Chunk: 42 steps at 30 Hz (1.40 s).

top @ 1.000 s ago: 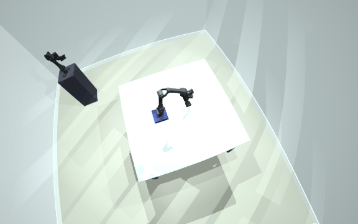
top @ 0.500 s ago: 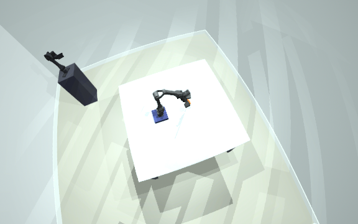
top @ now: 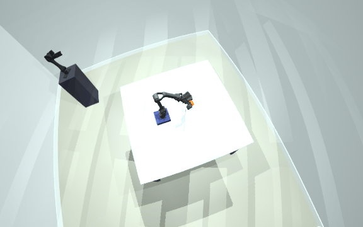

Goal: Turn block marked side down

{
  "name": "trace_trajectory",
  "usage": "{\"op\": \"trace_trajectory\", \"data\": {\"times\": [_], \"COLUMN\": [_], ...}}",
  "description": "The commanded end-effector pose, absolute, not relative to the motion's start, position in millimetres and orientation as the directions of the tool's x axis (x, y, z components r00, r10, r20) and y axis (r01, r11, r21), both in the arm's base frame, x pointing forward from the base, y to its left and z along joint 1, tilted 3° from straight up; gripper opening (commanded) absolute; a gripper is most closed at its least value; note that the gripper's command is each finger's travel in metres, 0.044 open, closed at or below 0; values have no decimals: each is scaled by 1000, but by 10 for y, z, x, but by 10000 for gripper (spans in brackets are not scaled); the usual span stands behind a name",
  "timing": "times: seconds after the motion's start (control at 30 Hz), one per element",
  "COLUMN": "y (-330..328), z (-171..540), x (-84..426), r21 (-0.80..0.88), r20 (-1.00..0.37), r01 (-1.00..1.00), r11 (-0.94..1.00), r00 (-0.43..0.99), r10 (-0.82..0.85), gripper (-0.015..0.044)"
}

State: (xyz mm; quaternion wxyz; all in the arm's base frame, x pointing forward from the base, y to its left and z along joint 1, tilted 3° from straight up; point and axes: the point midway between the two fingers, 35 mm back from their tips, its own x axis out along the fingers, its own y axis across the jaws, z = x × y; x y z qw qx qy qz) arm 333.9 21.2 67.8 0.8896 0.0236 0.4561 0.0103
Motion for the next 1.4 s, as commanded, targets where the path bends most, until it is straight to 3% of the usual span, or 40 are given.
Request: {"op": "trace_trajectory", "data": {"times": [0.0,0.97,1.37], "y": [213,222,219], "z": [590,381,417], "x": [3368,3290,3272], "r21": [50,53,53], "r20": [-786,-461,-427], "r01": [8,10,10], "r11": [999,999,999], "r00": [618,887,904], "r10": [34,16,14], "gripper": [0,0,0]}}
